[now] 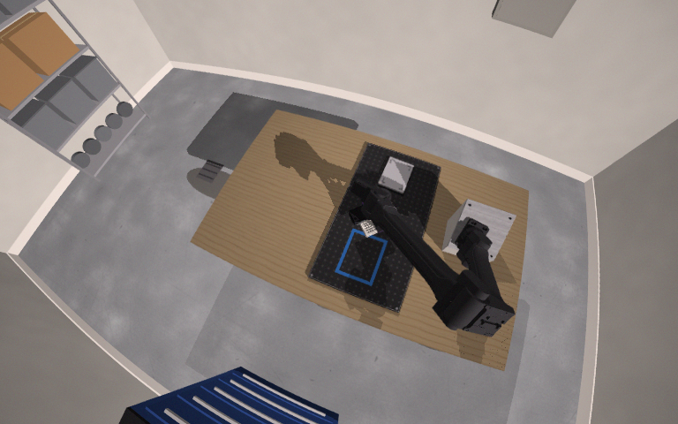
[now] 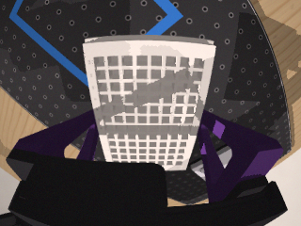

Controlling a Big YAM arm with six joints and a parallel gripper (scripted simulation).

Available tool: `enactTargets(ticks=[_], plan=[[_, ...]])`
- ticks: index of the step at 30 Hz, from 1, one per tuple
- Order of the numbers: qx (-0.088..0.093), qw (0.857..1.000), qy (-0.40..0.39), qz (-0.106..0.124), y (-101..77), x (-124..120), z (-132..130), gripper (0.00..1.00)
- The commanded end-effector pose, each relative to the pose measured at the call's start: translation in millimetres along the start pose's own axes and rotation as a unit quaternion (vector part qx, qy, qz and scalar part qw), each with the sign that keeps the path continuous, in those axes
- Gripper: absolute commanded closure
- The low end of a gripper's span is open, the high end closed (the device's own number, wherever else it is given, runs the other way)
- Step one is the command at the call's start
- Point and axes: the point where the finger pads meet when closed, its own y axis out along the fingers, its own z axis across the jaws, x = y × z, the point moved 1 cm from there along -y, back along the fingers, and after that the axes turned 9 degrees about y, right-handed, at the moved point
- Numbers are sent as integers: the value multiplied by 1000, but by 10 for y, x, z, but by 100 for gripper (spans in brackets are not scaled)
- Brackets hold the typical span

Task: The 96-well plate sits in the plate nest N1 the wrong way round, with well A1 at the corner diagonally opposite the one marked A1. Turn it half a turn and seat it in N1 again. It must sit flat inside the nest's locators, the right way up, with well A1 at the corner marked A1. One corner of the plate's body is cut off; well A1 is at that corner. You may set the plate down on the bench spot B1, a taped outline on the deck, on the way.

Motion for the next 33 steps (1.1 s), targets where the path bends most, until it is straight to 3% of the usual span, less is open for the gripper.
enactTargets(ticks=[1, 8, 16, 33], plan=[[-14, 996, 86, -16, -127, -27, -232, 100], [-18, 986, 162, -22, -180, -60, -406, 100], [-16, 956, 292, -24, -190, -243, -619, 100], [-18, 959, 283, -23, -207, -586, -1019, 100]])
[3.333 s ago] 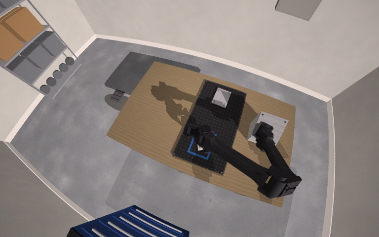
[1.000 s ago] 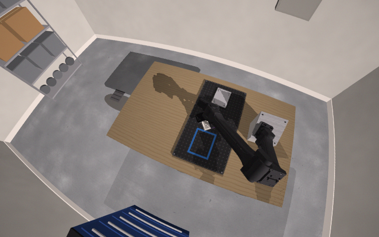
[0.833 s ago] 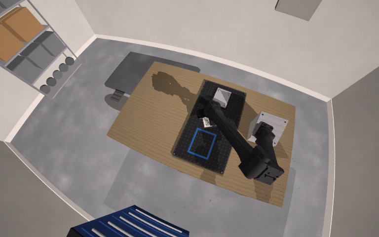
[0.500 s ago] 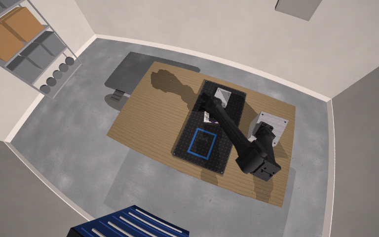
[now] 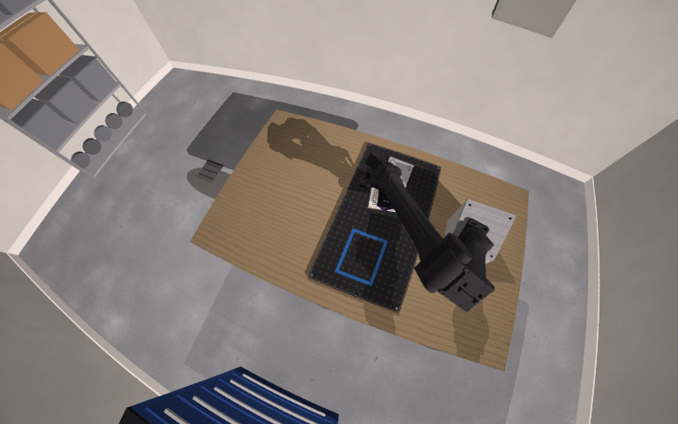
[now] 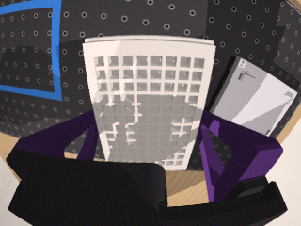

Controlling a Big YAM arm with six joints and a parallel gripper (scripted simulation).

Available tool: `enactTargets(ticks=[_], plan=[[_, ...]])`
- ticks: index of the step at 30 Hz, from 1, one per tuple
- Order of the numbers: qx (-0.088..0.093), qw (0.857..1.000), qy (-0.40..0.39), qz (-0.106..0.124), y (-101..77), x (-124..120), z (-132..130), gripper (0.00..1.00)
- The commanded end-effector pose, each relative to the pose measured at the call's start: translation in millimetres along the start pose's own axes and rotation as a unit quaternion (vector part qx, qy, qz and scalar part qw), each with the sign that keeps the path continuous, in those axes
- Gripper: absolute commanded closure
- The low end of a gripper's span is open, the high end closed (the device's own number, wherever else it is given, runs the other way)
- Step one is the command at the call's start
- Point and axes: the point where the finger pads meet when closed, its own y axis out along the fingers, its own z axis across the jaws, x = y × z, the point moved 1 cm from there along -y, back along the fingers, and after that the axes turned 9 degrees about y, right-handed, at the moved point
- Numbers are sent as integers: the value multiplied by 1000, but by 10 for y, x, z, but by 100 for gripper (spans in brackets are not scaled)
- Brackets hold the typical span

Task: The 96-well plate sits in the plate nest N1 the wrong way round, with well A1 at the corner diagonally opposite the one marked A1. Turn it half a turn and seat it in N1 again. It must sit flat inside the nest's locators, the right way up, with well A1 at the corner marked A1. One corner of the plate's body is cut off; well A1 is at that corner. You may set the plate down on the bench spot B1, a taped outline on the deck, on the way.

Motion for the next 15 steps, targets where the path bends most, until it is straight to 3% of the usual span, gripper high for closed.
enactTargets(ticks=[1, 15], plan=[[-10, 999, -17, -30, -193, 209, -246, 100], [-9, 1000, -13, -26, -206, 144, -649, 100]])
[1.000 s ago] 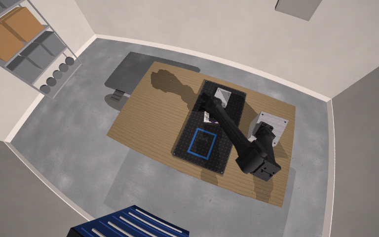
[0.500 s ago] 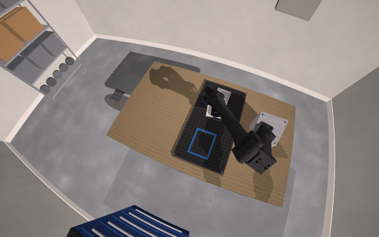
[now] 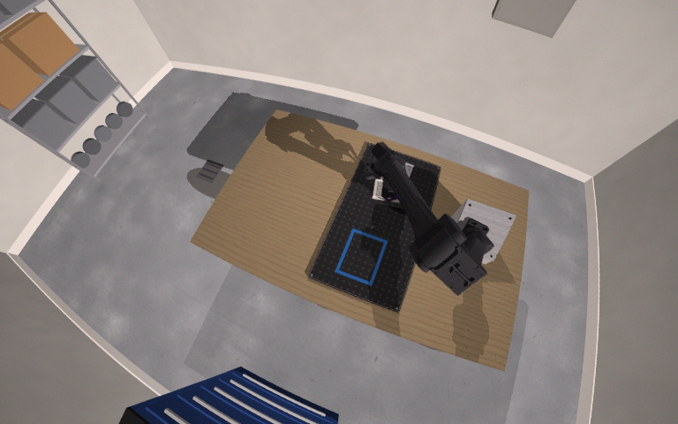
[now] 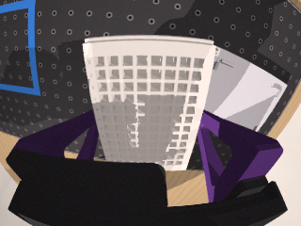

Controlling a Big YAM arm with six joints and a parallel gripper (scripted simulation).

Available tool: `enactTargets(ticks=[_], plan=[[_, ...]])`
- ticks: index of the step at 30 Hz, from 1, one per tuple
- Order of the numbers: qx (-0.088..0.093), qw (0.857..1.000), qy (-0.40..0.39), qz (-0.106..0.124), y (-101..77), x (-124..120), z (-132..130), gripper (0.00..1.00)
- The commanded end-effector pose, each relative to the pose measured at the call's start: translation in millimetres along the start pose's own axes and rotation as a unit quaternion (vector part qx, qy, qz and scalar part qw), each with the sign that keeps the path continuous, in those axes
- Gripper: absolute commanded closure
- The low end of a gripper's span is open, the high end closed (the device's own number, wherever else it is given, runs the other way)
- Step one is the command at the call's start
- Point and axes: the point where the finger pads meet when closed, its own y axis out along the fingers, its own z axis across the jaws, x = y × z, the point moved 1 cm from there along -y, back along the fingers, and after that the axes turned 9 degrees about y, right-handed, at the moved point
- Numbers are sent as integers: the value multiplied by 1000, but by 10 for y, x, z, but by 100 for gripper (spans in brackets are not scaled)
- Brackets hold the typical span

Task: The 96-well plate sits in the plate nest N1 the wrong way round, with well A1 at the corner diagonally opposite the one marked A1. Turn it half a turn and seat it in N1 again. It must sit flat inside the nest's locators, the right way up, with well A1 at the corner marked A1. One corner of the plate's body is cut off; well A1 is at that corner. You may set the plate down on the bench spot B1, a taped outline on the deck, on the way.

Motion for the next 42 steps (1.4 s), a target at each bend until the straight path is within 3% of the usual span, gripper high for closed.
enactTargets(ticks=[1, 42], plan=[[-9, 1000, -13, -26, -206, 181, -247, 100], [-11, 1000, -12, -24, -255, 34, -1510, 100]])
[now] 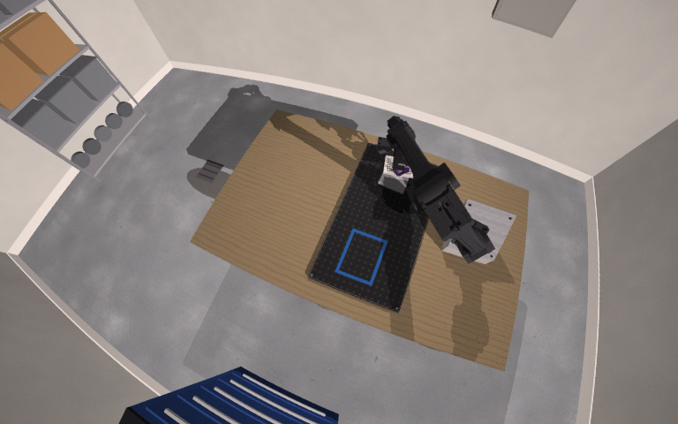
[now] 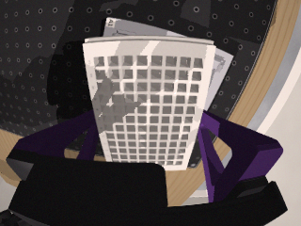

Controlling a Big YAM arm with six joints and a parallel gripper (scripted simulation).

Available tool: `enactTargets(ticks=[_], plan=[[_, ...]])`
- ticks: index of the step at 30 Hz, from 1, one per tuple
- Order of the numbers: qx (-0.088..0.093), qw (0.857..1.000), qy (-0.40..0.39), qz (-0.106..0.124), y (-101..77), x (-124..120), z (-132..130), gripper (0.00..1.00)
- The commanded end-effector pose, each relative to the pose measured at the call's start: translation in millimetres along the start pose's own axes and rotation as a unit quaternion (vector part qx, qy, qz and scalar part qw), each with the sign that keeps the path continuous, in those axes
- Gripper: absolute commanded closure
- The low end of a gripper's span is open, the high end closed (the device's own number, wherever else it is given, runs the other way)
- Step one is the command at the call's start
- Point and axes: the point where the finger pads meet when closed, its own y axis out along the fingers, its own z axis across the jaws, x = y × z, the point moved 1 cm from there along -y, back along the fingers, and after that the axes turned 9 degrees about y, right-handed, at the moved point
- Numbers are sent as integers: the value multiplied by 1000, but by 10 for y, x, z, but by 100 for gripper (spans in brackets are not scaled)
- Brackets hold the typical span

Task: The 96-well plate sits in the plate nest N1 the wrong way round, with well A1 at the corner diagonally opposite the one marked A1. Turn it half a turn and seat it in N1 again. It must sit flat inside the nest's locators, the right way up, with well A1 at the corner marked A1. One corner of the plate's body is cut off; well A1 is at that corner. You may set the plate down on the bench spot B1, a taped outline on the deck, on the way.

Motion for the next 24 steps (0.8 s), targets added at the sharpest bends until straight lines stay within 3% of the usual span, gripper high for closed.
enactTargets(ticks=[1, 5, 8, 24], plan=[[-12, 1000, -11, -23, -218, 130, -276, 100], [-12, 1000, -11, -23, -220, 125, -324, 100], [-24, 999, -22, -35, -362, 212, -281, 100], [-24, 999, -22, -35, -358, 211, -283, 100]])
